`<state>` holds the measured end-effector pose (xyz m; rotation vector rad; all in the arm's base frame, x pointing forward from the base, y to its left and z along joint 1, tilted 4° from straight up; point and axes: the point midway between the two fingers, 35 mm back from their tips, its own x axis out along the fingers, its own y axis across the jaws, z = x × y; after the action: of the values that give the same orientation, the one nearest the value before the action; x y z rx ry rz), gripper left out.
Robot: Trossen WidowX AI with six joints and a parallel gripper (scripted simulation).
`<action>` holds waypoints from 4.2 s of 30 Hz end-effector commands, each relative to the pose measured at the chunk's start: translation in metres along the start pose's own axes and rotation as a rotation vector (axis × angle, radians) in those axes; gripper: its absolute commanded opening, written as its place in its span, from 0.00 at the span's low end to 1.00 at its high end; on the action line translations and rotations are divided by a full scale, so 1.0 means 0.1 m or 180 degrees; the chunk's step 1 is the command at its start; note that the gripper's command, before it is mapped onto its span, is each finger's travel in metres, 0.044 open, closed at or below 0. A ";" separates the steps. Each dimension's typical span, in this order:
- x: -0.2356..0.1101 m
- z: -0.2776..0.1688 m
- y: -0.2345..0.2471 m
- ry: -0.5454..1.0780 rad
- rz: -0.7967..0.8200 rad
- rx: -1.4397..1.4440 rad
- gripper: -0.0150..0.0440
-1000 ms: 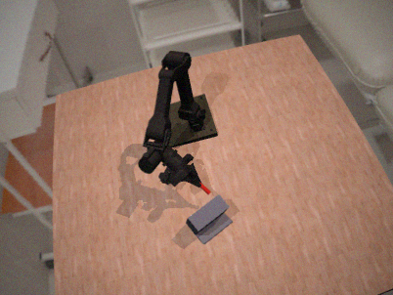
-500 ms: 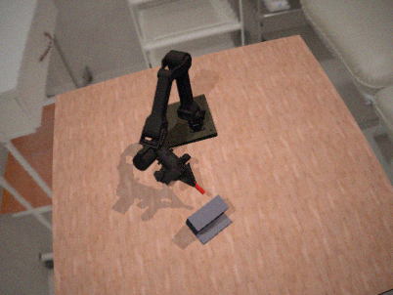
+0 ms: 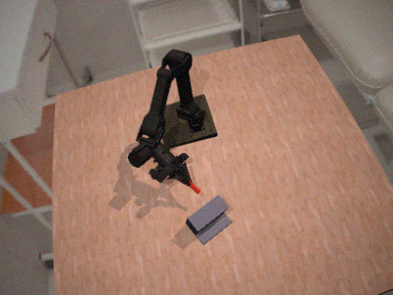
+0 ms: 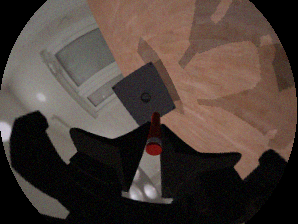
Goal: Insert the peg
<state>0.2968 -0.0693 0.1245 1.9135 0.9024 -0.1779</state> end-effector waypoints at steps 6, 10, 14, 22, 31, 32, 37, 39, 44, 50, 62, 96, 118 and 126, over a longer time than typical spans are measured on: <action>-0.08 0.05 -0.03 0.0009 0.0141 0.0127 0.25; -0.12 0.07 -0.03 0.0007 0.0203 0.0162 0.25; -0.16 0.09 -0.03 0.0004 0.0265 0.0196 0.25; -0.24 0.13 -0.03 0.0000 0.0389 0.0261 0.25; -0.20 0.15 -0.02 -0.0007 0.0419 0.0278 0.25; -0.20 0.16 -0.02 -0.0009 0.0421 0.0279 0.25; -0.16 0.17 -0.01 -0.0014 0.0437 0.0288 0.25; -0.14 0.18 -0.01 -0.0016 0.0444 0.0291 0.25; -0.11 0.19 0.00 -0.0020 0.0462 0.0300 0.25; -0.06 0.20 0.02 -0.0022 0.0486 0.0311 0.25; 0.02 0.21 0.04 -0.0021 0.0541 0.0335 0.25; 0.17 0.21 0.07 0.0004 0.0654 0.0290 0.25; 0.40 0.21 0.12 0.0005 0.0660 0.0253 0.25; 0.35 0.19 0.15 0.0012 0.0678 0.0212 0.25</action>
<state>0.3373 -0.0706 0.1081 2.0587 0.6968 -0.0790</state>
